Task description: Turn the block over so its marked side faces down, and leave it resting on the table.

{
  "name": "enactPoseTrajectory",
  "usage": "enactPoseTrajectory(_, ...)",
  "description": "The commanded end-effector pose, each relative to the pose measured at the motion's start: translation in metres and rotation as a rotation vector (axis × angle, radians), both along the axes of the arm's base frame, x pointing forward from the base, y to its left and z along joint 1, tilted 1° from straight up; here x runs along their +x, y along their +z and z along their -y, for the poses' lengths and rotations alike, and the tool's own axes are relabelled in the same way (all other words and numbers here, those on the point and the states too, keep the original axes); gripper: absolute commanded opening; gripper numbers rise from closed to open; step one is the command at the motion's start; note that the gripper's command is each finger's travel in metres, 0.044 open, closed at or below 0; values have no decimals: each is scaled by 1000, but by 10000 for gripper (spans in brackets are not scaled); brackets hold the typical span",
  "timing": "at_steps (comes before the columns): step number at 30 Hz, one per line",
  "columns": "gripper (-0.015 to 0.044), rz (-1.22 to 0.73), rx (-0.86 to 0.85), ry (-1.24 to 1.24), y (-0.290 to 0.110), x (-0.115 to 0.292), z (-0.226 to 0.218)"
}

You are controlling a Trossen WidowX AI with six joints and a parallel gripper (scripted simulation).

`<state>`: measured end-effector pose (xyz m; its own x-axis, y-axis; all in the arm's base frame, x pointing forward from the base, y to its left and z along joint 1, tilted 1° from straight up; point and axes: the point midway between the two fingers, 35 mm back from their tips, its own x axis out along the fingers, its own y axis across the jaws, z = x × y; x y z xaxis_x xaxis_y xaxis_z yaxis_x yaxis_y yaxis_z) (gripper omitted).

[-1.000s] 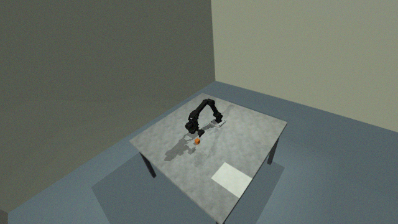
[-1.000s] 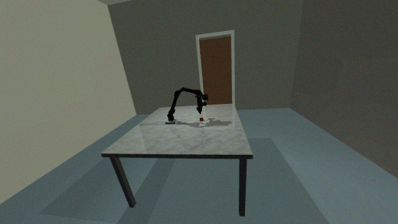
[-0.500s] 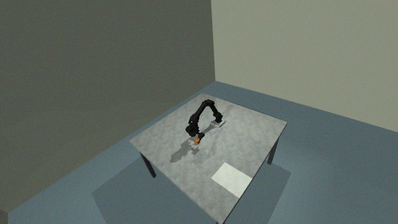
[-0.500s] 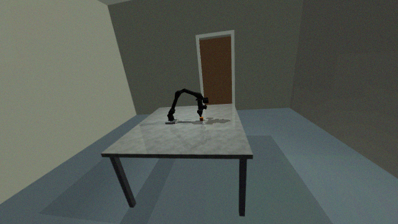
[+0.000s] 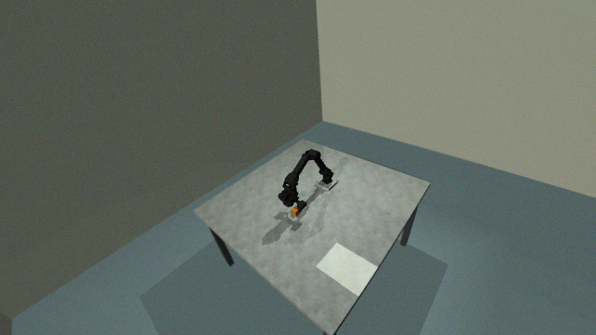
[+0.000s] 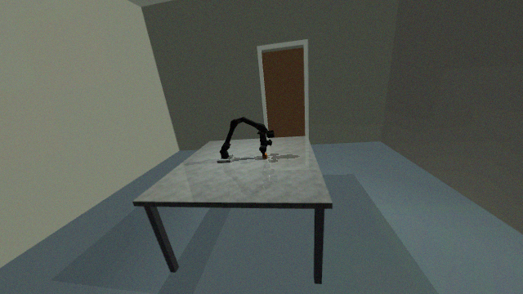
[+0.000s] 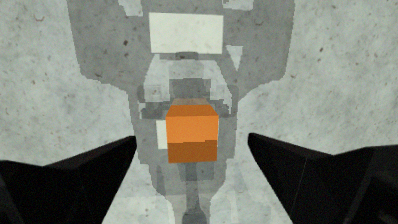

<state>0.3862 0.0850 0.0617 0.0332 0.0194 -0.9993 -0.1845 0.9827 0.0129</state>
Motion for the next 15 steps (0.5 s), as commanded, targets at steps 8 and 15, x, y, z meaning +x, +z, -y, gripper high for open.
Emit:
enactPoseTrajectory(8, 440, -4, 3, 3, -18, -1, -1)
enactPoseTrajectory(15, 256, -4, 3, 3, -18, -1, -1)
